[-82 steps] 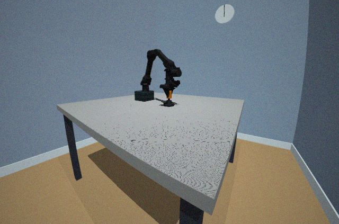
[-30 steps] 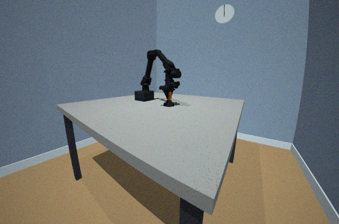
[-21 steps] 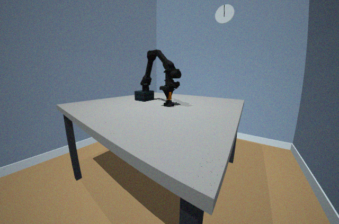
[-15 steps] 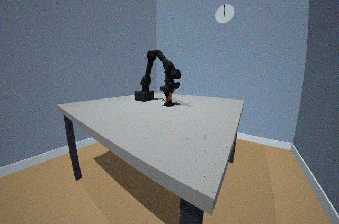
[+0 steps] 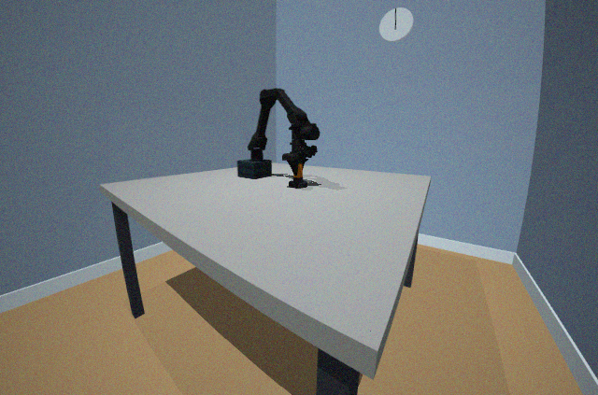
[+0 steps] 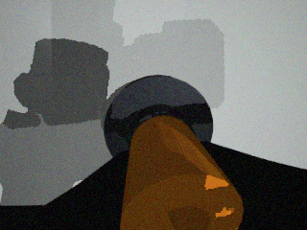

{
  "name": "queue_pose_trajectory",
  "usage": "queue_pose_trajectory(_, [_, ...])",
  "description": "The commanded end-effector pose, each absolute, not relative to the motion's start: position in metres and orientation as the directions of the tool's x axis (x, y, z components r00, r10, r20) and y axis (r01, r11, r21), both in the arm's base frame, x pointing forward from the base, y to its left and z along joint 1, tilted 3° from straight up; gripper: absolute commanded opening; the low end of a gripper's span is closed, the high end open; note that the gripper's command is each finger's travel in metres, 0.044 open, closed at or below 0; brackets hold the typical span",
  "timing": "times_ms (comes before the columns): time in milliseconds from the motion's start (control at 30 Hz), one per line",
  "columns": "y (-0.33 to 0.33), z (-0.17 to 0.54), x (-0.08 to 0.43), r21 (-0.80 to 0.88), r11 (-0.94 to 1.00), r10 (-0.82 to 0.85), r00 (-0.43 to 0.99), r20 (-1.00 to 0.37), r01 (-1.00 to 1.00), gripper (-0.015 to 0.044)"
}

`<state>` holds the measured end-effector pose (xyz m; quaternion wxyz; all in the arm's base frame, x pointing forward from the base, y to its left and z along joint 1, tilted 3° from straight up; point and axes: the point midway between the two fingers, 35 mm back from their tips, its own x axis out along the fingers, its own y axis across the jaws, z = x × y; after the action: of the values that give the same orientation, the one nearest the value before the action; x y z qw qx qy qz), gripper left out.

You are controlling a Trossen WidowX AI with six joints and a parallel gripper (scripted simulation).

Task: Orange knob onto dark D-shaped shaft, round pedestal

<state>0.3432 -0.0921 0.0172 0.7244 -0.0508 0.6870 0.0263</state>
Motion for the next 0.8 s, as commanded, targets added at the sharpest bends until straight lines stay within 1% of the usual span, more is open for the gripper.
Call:
queue_pose_trajectory(0, [-0.092, 0.018, 0.343, -0.038, 0.993, -0.032, 0.055, -0.998, -0.108, 0.0105])
queue_pose_trajectory(433, [-0.092, 0.018, 0.343, -0.038, 0.993, -0.032, 0.055, -0.998, -0.108, 0.044])
queue_pose_trajectory(667, [-0.092, 0.021, 0.344, -0.038, 0.993, -0.032, 0.055, -0.998, -0.108, 0.044])
queue_pose_trajectory(767, [-0.091, 0.065, 0.344, -0.038, 0.993, -0.032, 0.055, -0.998, -0.108, 0.044])
